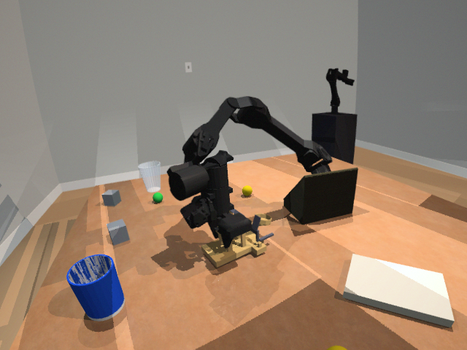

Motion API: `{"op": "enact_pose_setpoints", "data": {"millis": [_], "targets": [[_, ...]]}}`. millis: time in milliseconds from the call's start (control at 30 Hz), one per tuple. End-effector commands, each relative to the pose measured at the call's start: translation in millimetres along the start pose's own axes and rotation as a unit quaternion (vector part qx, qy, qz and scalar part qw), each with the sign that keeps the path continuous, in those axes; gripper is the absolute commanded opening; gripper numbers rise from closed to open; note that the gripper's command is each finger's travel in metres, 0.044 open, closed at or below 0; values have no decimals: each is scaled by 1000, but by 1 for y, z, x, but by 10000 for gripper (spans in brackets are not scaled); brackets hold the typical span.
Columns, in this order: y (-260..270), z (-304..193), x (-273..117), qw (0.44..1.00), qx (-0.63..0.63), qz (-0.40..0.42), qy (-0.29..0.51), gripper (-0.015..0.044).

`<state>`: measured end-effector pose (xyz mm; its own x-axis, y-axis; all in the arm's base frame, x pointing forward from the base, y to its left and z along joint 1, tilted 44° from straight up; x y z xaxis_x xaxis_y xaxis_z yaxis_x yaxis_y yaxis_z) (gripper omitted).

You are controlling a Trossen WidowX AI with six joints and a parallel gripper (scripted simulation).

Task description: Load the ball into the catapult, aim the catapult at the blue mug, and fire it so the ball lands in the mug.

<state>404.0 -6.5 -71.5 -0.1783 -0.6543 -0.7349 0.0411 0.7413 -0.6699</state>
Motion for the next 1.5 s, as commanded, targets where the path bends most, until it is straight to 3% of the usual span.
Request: {"op": "enact_pose_setpoints", "data": {"millis": [0,267,733,833,1033,1367,1467], "targets": [[1,-2,7,1000,-6,-4,0,0],[0,0,5,1000,0,0,0,0],[0,0,5,1000,0,0,0,367],[1,2,-15,1000,-1,1,0,440],[2,-1,-92,1000,-3,2,1,440],[2,-4,-90,1000,-6,-2,1,440],[2,-3,-72,1000,-6,-2,1,440]]}}
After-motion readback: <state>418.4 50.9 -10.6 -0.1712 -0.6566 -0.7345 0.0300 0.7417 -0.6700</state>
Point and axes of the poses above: the point midway between the two fingers, 35 mm back from their tips, its own x axis out along the fingers, its own y axis across the jaws, z = x × y, the point moved 3 cm from there along -x, back along the fingers, and after that the axes turned 7 degrees about x, right-handed, at the moved point
